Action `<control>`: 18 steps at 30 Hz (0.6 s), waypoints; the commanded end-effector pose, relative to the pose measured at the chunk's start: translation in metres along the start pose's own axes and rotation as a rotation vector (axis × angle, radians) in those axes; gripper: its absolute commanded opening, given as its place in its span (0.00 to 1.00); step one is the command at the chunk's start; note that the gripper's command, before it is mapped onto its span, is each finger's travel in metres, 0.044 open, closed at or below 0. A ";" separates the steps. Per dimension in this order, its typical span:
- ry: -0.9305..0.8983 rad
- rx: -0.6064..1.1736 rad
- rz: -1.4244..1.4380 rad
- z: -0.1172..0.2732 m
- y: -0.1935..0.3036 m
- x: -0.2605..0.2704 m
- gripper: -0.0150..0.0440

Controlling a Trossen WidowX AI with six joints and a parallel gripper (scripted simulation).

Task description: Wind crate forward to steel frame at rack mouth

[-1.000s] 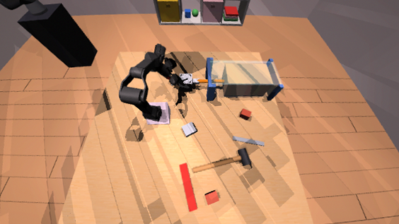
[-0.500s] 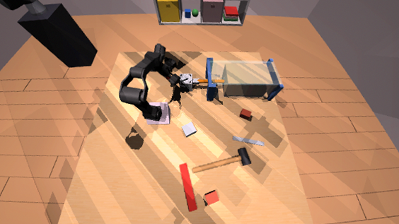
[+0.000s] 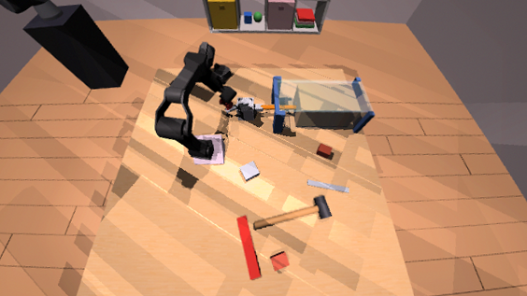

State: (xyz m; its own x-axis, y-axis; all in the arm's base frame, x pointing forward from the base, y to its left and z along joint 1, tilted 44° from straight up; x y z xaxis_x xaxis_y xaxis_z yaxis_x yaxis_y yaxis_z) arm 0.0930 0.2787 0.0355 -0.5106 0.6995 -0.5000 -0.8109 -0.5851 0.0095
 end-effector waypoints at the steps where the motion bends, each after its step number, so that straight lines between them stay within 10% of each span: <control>1: -0.006 0.002 -0.004 0.003 -0.001 0.000 0.52; 18: -0.006 0.002 -0.004 0.003 -0.001 0.000 0.33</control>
State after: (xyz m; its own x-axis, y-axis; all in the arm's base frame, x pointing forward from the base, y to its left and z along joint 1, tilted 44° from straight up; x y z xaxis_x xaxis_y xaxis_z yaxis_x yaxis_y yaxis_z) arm 0.0932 0.2804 0.0371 -0.5102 0.7009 -0.4985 -0.8109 -0.5851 0.0073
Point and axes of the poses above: the point midway between the two fingers, 35 mm back from their tips, its own z axis back along the fingers, its own x axis across the jaws, y = z × x, the point moved 7 cm from there along z, back along the fingers, and after that the axes turned 11 degrees about -z, right-handed, at the moved point
